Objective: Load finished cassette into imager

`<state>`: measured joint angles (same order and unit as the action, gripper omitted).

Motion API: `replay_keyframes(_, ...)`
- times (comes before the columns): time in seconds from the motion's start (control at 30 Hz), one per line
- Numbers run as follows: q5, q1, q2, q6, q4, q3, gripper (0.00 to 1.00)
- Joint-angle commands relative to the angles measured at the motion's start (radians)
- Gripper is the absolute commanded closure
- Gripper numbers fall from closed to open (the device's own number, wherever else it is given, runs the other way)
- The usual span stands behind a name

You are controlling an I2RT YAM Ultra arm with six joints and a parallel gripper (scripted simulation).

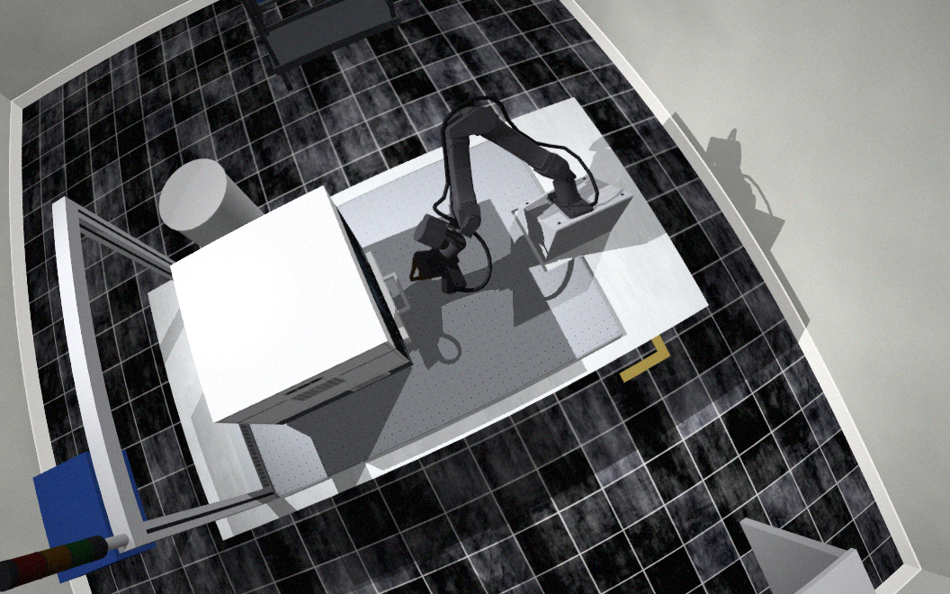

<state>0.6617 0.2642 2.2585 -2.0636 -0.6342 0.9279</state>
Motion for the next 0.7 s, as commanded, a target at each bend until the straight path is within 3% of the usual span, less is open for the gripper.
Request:
replay_keyframes(0.0,0.069,0.065,-0.053,0.129,0.029,-0.040,0.65)
replay_keyframes(0.3,0.259,0.173,-0.135,0.519,0.176,-0.065,0.65)
replay_keyframes(0.37,0.259,0.173,-0.135,0.519,0.176,-0.065,0.65)
replay_keyframes(0.4,0.286,0.189,-0.149,0.596,0.246,-0.055,0.65)
replay_keyframes(0.67,0.387,0.273,-0.222,1.010,0.494,-0.077,0.65)
